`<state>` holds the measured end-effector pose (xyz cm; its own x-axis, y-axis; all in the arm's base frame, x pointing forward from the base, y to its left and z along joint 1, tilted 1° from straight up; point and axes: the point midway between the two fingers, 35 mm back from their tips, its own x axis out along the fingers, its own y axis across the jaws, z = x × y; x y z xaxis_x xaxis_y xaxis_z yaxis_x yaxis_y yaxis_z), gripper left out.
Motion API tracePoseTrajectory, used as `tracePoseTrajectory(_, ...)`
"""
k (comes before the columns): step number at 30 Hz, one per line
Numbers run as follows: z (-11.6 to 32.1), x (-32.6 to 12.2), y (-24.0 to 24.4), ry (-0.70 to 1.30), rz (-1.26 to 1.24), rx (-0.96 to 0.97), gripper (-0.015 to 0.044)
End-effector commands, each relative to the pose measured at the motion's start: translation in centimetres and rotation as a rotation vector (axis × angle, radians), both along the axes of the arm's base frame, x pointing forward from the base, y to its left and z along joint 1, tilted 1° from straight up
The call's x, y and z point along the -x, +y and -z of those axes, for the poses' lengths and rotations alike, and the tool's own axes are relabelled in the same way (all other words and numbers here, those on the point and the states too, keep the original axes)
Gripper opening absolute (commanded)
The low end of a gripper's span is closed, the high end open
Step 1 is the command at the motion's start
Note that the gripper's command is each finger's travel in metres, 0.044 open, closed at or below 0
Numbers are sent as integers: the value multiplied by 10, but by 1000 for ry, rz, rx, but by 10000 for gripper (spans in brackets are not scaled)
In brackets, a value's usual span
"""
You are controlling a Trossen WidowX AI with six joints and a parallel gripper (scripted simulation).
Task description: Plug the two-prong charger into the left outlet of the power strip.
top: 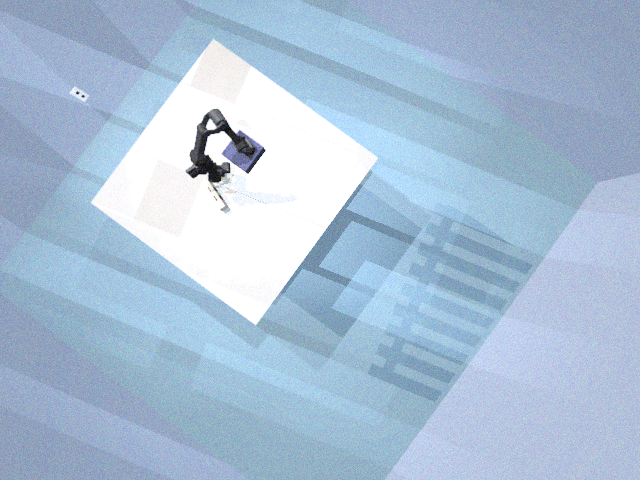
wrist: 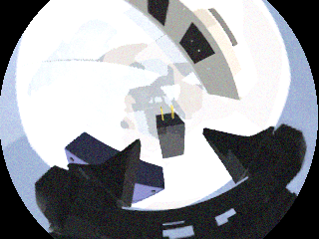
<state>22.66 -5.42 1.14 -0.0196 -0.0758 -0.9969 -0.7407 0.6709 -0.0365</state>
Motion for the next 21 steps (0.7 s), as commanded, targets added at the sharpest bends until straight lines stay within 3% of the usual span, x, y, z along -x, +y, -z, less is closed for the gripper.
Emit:
tracePoseTrajectory(1,9,2,1,8,-6,-5,440)
tracePoseTrajectory(11,19,3,1,8,-6,-5,440)
tracePoseTrajectory(21,16,1,0,3,0,-1,177)
